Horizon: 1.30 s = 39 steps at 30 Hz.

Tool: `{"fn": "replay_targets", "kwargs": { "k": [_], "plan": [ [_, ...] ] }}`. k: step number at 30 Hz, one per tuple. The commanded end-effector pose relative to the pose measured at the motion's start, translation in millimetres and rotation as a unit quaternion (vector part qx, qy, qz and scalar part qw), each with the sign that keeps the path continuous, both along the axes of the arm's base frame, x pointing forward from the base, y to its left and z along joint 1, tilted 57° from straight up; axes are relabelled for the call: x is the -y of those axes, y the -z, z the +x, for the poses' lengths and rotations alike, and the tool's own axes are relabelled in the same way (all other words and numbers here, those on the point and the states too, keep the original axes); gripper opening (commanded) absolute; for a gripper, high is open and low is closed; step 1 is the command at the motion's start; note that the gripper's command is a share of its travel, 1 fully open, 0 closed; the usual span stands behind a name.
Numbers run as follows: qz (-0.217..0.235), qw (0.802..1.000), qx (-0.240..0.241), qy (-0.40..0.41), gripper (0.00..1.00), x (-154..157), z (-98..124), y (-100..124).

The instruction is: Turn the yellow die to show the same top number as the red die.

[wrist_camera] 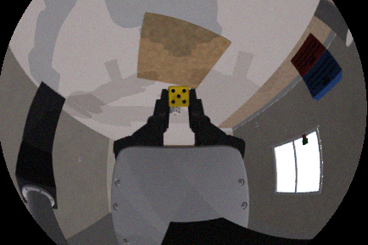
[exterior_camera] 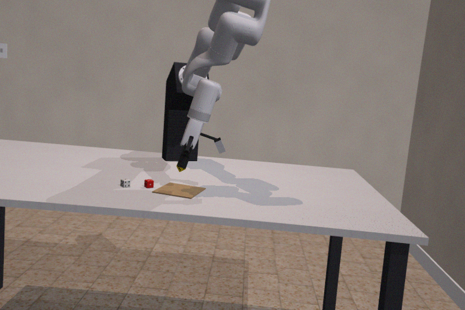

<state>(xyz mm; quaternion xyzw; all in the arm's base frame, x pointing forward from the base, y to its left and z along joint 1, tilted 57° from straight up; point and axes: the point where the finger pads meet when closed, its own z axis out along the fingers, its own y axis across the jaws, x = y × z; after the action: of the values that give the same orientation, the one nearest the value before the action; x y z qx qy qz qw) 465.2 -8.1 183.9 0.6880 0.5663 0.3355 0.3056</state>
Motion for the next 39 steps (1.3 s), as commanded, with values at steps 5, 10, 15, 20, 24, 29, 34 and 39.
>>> {"fn": "replay_targets", "kwargs": {
  "k": [5, 10, 15, 20, 24, 29, 34, 39],
  "plan": [
    [0.008, 1.000, 0.017, -0.017, 0.21, 2.1, 8.9, -6.3],
    [0.018, 0.999, 0.027, -0.035, 0.21, 2.9, 13.4, -9.0],
    [0.027, 0.998, 0.031, -0.047, 0.21, 3.0, 14.2, -9.2],
    [0.044, 0.996, 0.031, -0.070, 0.21, 2.9, 11.3, -6.9],
    [0.057, 0.994, 0.028, -0.085, 0.21, 2.8, 6.5, -3.7],
    [0.068, 0.993, 0.024, -0.096, 0.21, 2.7, 1.5, -0.6],
    [0.075, 0.992, 0.021, -0.102, 0.21, 2.7, -1.7, 1.3],
    [0.075, 0.992, 0.020, -0.103, 0.21, 5.5, -2.2, 2.1]
  ]
}}
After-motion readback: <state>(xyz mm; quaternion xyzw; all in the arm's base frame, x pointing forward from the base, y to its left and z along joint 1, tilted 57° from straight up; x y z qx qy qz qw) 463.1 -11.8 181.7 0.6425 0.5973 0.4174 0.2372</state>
